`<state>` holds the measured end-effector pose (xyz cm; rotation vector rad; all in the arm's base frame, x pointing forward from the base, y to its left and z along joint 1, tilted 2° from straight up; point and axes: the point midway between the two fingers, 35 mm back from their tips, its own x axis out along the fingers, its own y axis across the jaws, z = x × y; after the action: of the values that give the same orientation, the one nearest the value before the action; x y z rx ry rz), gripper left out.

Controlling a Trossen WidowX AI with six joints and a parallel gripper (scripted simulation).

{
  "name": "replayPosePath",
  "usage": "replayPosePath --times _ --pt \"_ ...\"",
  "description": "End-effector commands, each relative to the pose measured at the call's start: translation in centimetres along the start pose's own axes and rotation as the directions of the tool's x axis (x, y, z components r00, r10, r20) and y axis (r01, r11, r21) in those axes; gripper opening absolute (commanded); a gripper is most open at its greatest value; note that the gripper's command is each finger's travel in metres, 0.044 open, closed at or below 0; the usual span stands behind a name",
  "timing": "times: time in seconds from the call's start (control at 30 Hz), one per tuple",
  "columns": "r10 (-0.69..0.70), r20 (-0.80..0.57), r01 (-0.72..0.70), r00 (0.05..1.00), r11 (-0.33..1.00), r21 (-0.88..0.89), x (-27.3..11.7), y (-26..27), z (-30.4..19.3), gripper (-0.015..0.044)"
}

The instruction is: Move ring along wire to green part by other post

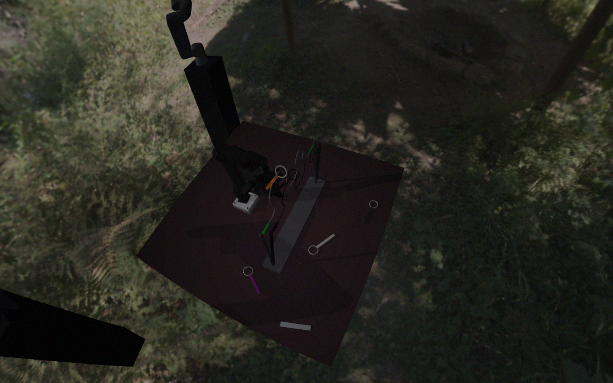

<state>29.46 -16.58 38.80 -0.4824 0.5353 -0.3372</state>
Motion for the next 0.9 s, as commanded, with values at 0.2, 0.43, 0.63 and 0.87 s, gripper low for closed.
replayPosePath --times 0.2,0.43,0.63,0.87 --pt "-0.078 0.024 0.08 0.997 0.99 -0.115 -0.3 -0.6 0.2 -0.015" --pt "-0.123 0.041 0.129 0.992 0.973 -0.19 -0.3 -0.9 0.2 -0.015" --pt "-0.16 0.058 0.169 0.985 0.952 -0.254 -0.3 -1.2 0.3 -0.015" --pt "-0.2 0.081 0.216 0.976 0.921 -0.325 -0.3 -1.5 0.4 -0.015"
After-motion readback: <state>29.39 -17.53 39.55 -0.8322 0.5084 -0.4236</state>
